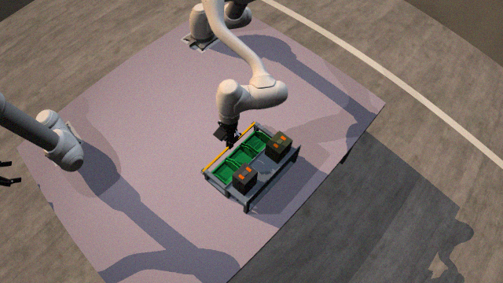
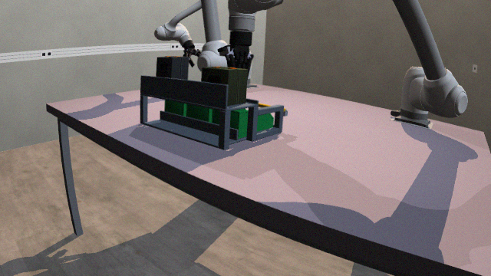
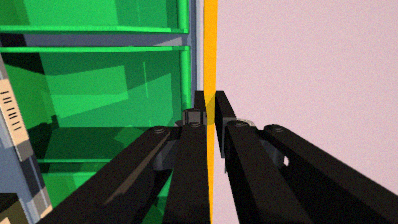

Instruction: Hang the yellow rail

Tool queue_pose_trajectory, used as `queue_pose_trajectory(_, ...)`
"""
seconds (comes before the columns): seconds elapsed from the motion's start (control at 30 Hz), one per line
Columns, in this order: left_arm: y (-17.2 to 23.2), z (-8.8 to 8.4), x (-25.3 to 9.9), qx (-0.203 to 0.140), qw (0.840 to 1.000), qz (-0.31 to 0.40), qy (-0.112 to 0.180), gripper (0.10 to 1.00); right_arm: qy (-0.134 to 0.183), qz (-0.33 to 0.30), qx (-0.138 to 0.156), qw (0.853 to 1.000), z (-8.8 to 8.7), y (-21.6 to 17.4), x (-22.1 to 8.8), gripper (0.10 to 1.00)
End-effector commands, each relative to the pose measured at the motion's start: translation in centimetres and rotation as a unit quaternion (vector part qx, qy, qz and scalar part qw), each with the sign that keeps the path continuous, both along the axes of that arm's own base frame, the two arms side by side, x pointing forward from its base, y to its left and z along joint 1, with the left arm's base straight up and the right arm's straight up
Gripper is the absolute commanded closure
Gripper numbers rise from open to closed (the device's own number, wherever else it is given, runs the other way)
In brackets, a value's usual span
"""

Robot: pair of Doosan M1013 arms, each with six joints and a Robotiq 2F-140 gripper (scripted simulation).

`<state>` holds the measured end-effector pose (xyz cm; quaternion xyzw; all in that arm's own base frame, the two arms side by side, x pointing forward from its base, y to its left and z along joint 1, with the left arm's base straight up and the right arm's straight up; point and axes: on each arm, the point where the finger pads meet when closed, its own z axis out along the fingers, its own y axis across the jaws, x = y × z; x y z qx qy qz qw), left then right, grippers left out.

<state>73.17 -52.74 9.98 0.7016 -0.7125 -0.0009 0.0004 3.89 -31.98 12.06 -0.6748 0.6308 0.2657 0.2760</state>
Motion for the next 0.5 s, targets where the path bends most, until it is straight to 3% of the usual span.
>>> queue_pose_trajectory(0.0, -0.02, 0.13, 0.05, 0.0, 1.0, 0.0, -0.001, 0.999, 0.0, 0.0, 0.0, 1.0, 0.03, -0.03, 0.01, 0.098)
queue_pose_trajectory(0.47, -0.02, -0.06, 0.05, 0.0, 1.0, 0.0, -0.001, 0.999, 0.0, 0.0, 0.0, 1.0, 0.03, -0.03, 0.01, 0.098)
